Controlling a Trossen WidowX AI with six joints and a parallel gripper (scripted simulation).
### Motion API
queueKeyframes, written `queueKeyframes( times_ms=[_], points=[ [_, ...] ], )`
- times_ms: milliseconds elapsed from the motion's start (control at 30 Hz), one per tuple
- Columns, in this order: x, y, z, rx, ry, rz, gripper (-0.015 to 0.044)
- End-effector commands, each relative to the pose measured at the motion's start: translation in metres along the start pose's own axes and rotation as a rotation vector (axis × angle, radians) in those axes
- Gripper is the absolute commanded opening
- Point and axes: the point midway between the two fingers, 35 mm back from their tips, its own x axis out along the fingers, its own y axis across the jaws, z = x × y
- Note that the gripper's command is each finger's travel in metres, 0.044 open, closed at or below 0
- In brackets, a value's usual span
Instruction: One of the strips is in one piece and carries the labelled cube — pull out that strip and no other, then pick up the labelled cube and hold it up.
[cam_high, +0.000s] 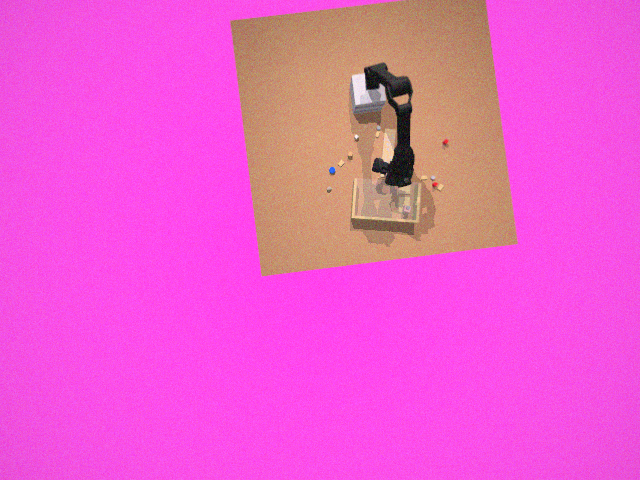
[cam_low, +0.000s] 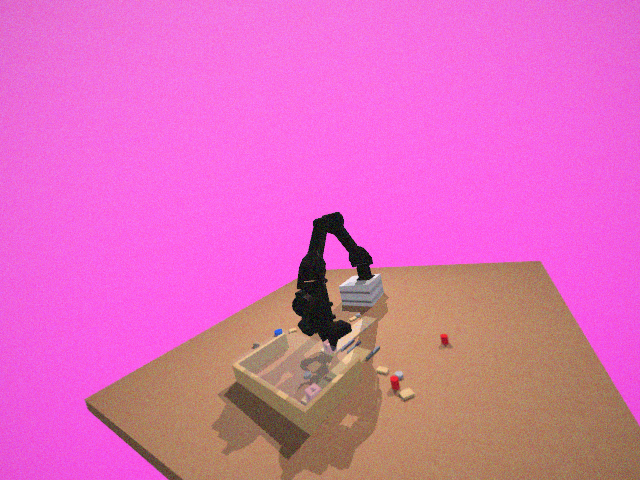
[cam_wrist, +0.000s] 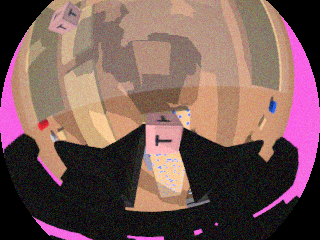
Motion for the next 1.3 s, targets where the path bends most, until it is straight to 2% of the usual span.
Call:
queueKeyframes(
  times_ms=[0,100,233,767,1267],
  points=[
    [-0.001,0.0,0.0,0.0,-0.001,0.001,0.0118],
    [-0.001,0.0,0.0,0.0,-0.001,0.001,0.0098],
    [-0.002,-0.001,-0.002,0.0,-0.001,0.0,0.0],
    [-0.041,-0.026,-0.051,-0.004,0.003,-0.005,0.0],
    [-0.042,-0.047,-0.09,-0.004,0.005,-0.006,0.0]
  ],
)
